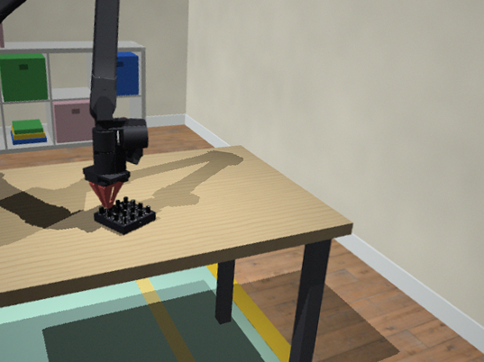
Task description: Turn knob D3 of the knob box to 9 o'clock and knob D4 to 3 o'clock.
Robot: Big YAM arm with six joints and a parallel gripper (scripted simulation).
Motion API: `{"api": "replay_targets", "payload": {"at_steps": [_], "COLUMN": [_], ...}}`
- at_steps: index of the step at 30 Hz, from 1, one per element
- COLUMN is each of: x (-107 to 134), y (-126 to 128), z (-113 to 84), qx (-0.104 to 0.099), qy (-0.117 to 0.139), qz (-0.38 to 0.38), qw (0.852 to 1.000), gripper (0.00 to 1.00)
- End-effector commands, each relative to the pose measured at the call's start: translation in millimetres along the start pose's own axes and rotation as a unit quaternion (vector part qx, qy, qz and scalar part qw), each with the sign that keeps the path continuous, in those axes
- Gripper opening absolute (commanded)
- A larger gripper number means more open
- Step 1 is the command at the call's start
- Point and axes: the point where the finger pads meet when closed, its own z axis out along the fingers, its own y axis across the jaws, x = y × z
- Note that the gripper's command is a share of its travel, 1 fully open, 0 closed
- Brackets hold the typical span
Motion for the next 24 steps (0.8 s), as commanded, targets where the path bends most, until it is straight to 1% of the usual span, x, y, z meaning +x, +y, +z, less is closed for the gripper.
{"api": "replay_targets", "payload": {"at_steps": [1, 16, 17, 24], "x": [-4.4, -4.4, -4.4, -4.5], "y": [-1.7, -1.6, -1.6, -1.9], "z": [1.2, 1.2, 1.2, 1.0], "qx": [0.000, 0.000, 0.000, 0.001], "qy": [-0.005, -0.005, -0.005, -0.005], "qz": [-0.062, -0.071, -0.071, -0.071], "qw": [0.998, 0.997, 0.997, 0.997], "gripper": [0.08, 0.08, 0.19, 0.19]}}
